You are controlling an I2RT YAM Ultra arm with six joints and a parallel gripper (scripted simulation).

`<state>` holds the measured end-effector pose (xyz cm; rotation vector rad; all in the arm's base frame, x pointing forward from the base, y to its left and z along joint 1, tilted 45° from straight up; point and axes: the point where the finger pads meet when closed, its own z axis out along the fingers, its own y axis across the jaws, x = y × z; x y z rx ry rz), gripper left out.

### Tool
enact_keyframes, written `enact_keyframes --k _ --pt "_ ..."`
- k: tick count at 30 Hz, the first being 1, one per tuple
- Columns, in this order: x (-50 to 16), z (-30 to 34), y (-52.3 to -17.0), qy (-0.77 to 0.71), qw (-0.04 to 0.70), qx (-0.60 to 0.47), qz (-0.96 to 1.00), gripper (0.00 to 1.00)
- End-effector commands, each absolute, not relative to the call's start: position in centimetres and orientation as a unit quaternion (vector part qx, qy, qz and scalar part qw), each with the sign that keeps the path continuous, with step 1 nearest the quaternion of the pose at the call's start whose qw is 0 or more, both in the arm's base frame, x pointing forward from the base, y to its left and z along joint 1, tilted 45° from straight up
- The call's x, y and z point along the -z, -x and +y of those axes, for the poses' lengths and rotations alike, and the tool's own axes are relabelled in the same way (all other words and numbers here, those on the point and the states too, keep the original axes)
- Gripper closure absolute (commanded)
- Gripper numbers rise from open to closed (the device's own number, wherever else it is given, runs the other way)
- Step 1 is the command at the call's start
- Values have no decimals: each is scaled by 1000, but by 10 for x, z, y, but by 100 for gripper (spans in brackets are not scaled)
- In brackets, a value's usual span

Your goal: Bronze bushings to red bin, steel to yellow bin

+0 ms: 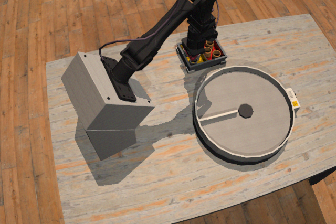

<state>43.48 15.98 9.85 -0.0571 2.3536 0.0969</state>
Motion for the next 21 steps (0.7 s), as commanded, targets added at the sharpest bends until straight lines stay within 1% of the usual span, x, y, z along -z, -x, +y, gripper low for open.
enact_keyframes --k 1,7,11,13,14,16,21 --pt "-111 168 -436 25 395 -44 917 85" --pt "-112 167 -436 24 396 -44 917 85" --pt "-104 162 -424 25 382 -37 923 85" --pt "-104 162 -424 25 382 -37 923 85" --pt "-122 166 -432 23 399 -45 916 85" --pt "-111 161 -419 24 384 -38 922 85" --pt "-126 160 -405 24 384 -38 922 85"
